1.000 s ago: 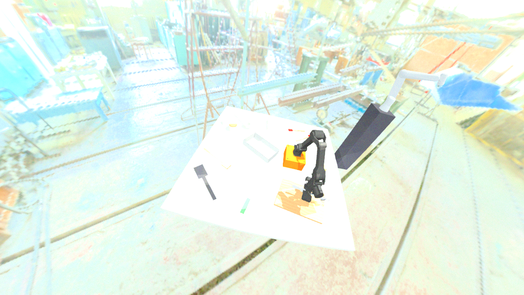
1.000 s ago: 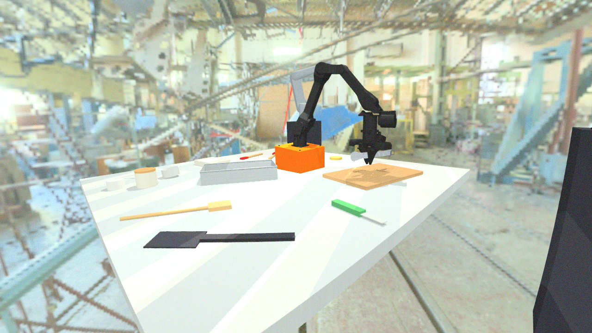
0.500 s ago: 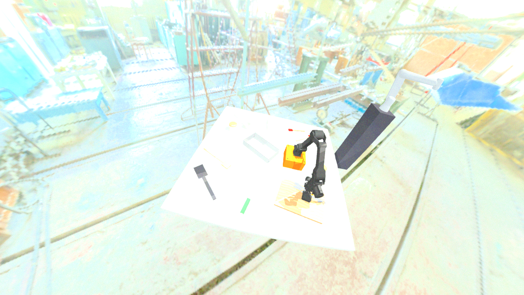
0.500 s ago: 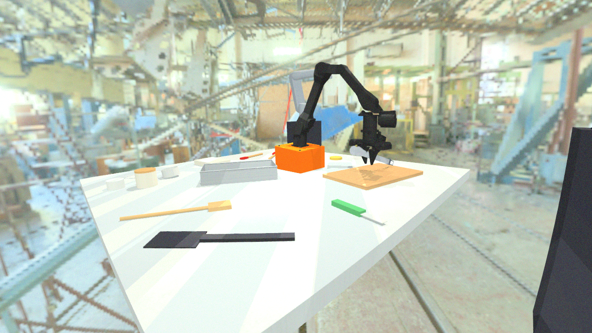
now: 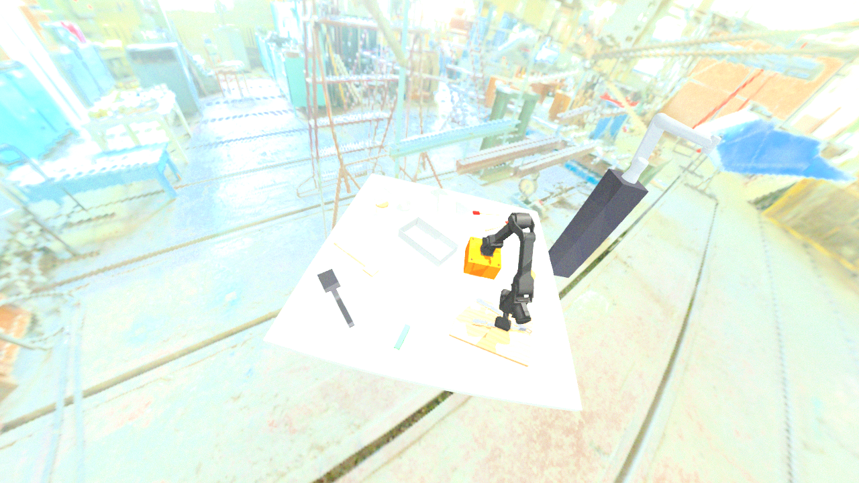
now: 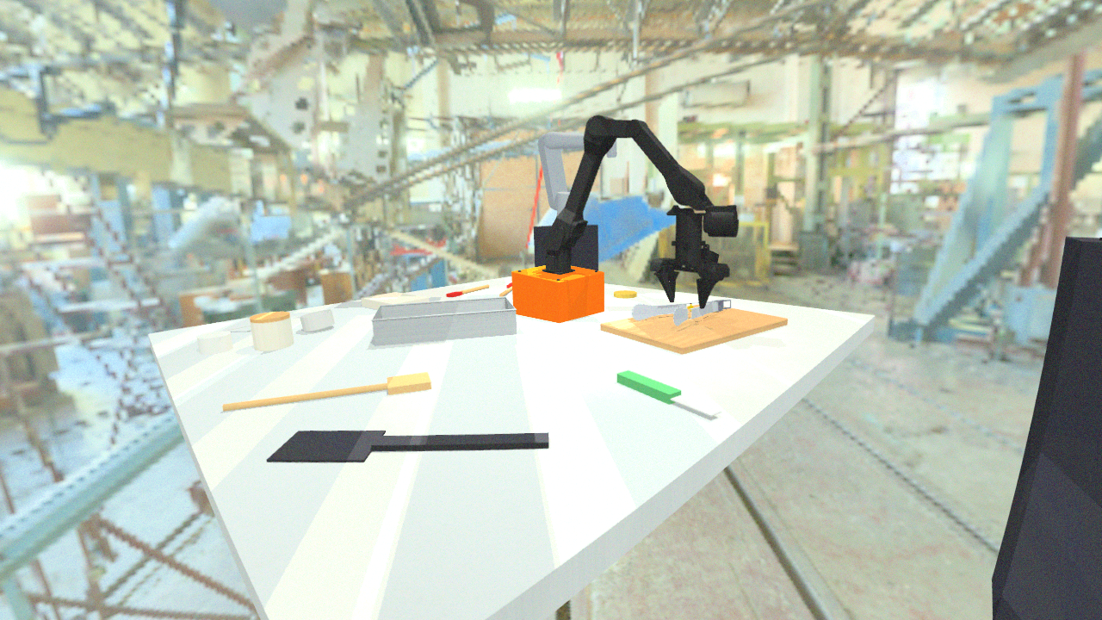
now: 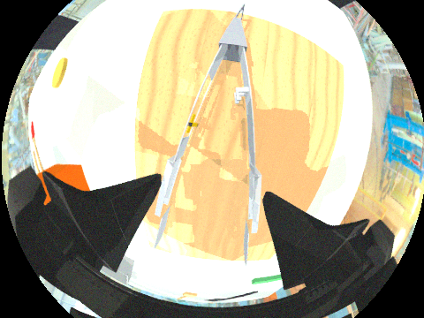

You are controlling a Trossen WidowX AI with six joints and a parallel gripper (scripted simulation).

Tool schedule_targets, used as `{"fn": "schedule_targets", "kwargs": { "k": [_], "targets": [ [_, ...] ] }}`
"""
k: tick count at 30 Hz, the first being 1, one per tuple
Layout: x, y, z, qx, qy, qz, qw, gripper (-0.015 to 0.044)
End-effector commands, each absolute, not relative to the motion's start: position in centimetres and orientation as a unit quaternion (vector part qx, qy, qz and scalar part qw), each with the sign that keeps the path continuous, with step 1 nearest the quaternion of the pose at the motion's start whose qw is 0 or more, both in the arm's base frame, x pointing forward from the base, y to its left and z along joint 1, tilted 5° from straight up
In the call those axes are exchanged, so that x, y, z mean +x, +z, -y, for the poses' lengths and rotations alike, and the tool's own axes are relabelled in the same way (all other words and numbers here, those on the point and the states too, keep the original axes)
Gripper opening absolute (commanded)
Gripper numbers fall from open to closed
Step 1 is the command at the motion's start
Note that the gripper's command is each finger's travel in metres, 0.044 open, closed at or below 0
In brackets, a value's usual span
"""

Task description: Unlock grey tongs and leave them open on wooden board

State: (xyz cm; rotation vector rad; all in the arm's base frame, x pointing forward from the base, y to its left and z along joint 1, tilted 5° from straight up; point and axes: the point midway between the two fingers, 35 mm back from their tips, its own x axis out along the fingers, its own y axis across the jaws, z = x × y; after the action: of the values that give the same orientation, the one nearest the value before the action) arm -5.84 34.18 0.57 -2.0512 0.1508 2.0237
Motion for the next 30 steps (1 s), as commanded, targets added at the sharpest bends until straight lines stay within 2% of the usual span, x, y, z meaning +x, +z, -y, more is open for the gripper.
{"fn": "schedule_targets", "kwargs": {
  "k": [1,9,15,23,30],
  "targets": [
    [-6.5,1.6,-33.2,-0.707,0.694,-0.052,0.130,0.0440],
    [-9.5,7.2,-25.3,-0.705,0.696,-0.056,0.127,0.0440],
    [-9.9,9.9,-18.8,-0.705,0.696,-0.054,0.123,0.0440],
    [-9.9,10.2,-18.7,-0.705,0.696,-0.054,0.123,0.0440],
    [-9.9,14.7,-18.5,-0.703,0.699,-0.053,0.122,0.0440]
  ]
}}
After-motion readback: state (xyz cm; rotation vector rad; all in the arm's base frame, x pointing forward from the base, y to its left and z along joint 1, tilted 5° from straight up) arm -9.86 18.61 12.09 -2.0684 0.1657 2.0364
